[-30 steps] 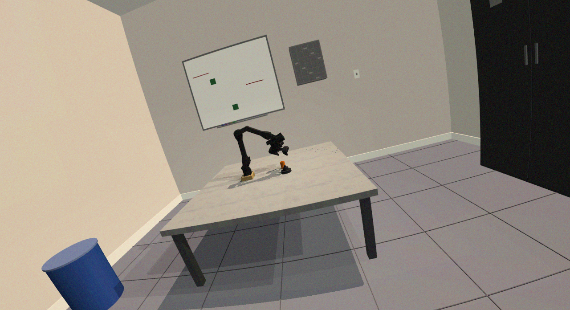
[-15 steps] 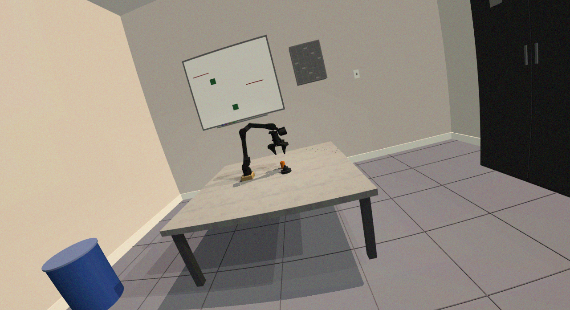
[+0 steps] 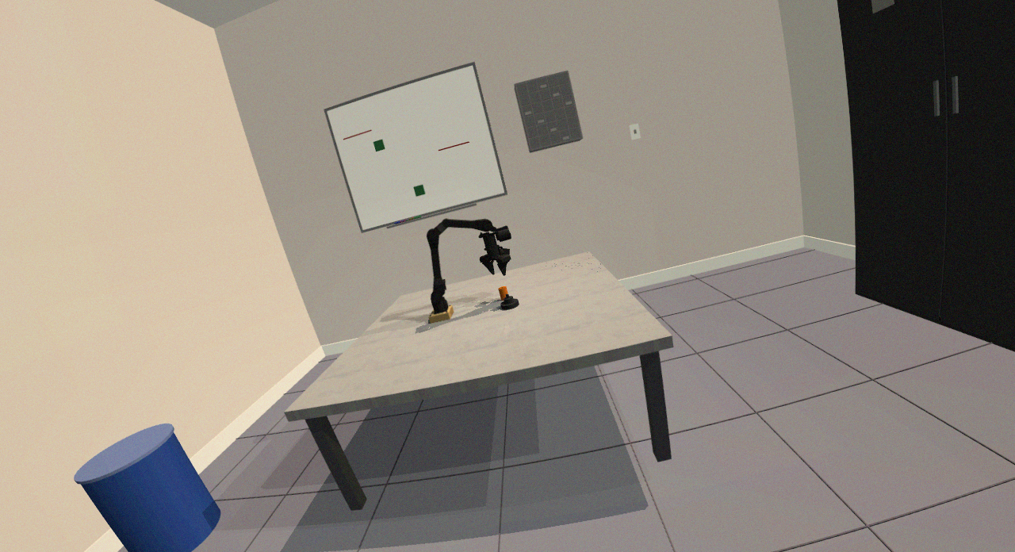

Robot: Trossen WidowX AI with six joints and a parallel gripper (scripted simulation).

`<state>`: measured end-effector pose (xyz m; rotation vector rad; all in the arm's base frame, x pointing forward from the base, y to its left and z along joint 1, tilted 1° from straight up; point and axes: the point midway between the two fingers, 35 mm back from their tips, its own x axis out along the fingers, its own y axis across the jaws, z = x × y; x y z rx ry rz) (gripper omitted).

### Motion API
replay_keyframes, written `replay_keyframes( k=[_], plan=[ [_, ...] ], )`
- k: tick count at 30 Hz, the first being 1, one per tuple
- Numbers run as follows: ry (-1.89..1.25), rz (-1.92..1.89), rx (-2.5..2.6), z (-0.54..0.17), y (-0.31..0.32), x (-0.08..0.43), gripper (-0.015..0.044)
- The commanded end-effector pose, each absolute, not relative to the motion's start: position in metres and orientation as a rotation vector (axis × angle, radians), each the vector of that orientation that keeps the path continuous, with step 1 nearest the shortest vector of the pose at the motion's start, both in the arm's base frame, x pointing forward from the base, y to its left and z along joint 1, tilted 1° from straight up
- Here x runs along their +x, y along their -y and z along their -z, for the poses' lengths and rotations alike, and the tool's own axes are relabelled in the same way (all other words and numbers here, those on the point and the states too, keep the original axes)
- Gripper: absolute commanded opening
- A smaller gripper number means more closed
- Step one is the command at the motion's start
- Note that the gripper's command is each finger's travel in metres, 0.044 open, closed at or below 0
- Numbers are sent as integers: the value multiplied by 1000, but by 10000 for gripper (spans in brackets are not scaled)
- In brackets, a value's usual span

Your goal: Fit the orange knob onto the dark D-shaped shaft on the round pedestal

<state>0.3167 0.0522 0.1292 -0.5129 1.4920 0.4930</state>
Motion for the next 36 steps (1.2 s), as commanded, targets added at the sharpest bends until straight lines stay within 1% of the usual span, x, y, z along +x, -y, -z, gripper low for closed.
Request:
replay_keyframes(
  k=[1, 4, 16, 21, 36],
  plan=[
    [-1550, -115, -139, -129, -51, 316, 440],
    [-1553, 1, -21, -129, -51, 316, 440],
    [-1553, 1, -21, -129, -51, 316, 440],
    [-1553, 19, -2, -96, -51, 317, 440],
    [-1553, 20, -1, -75, -51, 318, 440]
  ],
)
